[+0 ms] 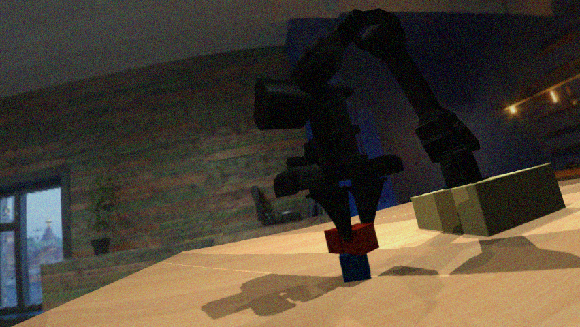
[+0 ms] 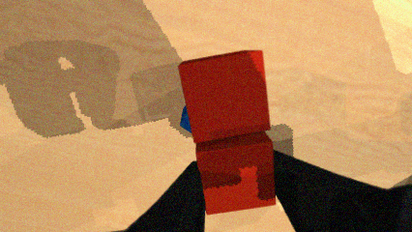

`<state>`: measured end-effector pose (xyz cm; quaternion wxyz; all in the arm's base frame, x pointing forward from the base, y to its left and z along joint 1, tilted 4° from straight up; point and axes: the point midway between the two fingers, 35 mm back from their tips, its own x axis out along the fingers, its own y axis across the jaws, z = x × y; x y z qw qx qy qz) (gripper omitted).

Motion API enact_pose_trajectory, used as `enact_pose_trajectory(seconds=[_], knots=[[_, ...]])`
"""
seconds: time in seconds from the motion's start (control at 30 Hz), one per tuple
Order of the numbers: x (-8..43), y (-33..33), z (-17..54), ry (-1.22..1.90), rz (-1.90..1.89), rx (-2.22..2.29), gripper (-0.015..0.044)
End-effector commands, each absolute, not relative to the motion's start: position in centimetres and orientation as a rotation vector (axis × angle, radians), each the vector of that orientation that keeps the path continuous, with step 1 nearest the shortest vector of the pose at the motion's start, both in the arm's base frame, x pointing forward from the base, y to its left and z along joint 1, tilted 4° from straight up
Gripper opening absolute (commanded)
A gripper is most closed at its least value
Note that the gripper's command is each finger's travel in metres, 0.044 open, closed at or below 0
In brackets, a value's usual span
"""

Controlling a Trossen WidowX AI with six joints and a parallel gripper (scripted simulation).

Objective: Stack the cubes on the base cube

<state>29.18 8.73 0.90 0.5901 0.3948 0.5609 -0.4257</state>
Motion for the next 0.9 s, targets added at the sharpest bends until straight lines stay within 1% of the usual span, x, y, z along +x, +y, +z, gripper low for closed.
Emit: enact_pose_trajectory(seconds=[0.0, 0.03, 0.17, 0.87], knots=[[29.2, 8.8, 0.9, 1.309, -0.984, 0.916, 0.0105], [29.2, 8.8, 0.9, 1.309, -0.984, 0.916, 0.0105], [29.2, 8.8, 0.9, 1.309, -0.984, 0.916, 0.0205], [29.2, 8.9, 3.1, 1.306, -0.991, 0.919, 0.0205]])
